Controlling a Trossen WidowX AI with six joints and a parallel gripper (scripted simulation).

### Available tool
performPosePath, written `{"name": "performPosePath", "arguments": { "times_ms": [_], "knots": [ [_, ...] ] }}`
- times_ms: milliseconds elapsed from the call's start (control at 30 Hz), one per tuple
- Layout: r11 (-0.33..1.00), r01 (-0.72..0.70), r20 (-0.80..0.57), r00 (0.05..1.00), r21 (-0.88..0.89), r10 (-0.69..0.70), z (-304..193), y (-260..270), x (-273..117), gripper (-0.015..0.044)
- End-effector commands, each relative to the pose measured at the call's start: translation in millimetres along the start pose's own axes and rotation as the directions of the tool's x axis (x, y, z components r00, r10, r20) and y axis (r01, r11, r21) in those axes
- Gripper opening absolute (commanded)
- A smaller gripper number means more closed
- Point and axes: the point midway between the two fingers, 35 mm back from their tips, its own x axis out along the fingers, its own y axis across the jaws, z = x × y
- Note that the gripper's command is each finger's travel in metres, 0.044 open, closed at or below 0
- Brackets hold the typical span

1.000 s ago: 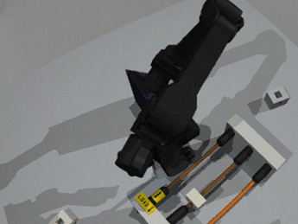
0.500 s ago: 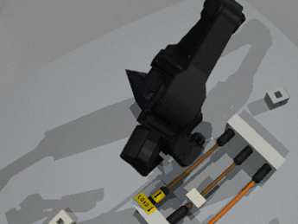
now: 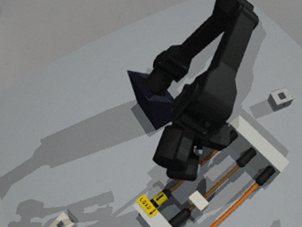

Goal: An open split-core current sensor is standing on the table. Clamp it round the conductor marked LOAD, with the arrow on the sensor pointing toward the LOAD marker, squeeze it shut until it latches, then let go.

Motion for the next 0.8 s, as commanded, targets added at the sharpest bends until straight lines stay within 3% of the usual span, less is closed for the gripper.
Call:
{"name": "performPosePath", "arguments": {
  "times_ms": [0,233,500,767],
  "knots": [
    [0.984,0.008,0.003,1.0,-0.178,-0.008,13.5,5.2,-1.0,0.0],
    [0.891,0.007,0.005,1.0,-0.453,-0.006,32.5,13.5,1.3,0.0],
    [0.694,0.007,0.01,1.0,-0.72,0.0,53.5,24.8,4.5,0.0],
    [0.648,0.008,0.011,1.0,-0.762,0.001,57.4,26.9,6.7,0.0]
  ]
}}
